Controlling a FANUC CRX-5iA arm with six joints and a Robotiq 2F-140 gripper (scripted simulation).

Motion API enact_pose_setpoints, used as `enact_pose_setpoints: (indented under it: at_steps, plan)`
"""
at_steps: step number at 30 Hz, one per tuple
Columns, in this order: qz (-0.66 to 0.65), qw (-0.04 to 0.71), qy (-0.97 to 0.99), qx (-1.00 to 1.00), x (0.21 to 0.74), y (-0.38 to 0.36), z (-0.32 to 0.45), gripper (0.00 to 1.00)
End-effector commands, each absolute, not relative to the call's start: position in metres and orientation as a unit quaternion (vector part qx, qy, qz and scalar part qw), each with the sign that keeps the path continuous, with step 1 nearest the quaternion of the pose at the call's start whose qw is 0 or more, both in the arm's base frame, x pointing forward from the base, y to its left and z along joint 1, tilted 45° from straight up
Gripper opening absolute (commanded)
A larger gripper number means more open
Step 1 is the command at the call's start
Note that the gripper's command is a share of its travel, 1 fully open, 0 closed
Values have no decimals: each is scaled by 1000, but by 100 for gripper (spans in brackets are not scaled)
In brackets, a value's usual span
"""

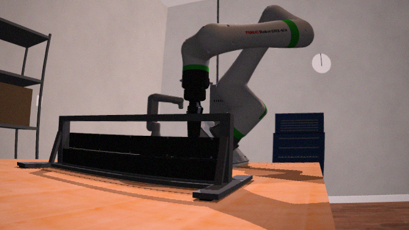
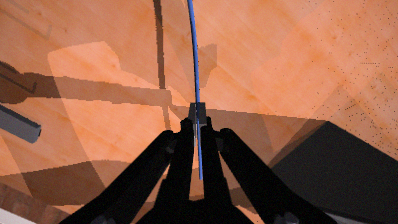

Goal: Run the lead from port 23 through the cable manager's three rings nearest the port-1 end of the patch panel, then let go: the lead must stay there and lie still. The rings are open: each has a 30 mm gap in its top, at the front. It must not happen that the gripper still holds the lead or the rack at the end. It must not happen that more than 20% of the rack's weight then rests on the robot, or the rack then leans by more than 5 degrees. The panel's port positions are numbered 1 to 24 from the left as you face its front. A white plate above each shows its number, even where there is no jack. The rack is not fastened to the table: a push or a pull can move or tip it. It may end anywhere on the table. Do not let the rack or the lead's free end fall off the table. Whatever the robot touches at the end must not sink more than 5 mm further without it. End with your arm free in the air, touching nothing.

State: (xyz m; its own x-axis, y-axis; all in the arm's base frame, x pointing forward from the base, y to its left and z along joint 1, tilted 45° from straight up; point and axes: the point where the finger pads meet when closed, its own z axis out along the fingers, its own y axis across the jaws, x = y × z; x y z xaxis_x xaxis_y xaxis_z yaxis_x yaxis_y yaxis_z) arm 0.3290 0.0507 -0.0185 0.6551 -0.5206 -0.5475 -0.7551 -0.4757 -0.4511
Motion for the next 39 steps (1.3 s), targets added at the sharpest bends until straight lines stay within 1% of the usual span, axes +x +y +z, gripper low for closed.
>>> enact_pose_setpoints:
  at_steps: [1,4,11,13,14,28,30,31,36,39]
  plan:
    - [170,344,379,-842,329,50,-18,0]
    - [172,343,384,-840,334,51,-15,0]
    - [197,329,445,-809,390,55,29,0]
    - [197,329,445,-809,390,55,29,0]
    - [205,324,465,-798,409,56,43,0]
    - [245,295,564,-731,510,63,119,0]
    - [245,295,564,-731,510,63,119,0]
    - [252,290,580,-718,529,64,132,0]
    - [265,278,612,-691,566,66,159,0]
    - [269,274,624,-680,578,67,169,0]
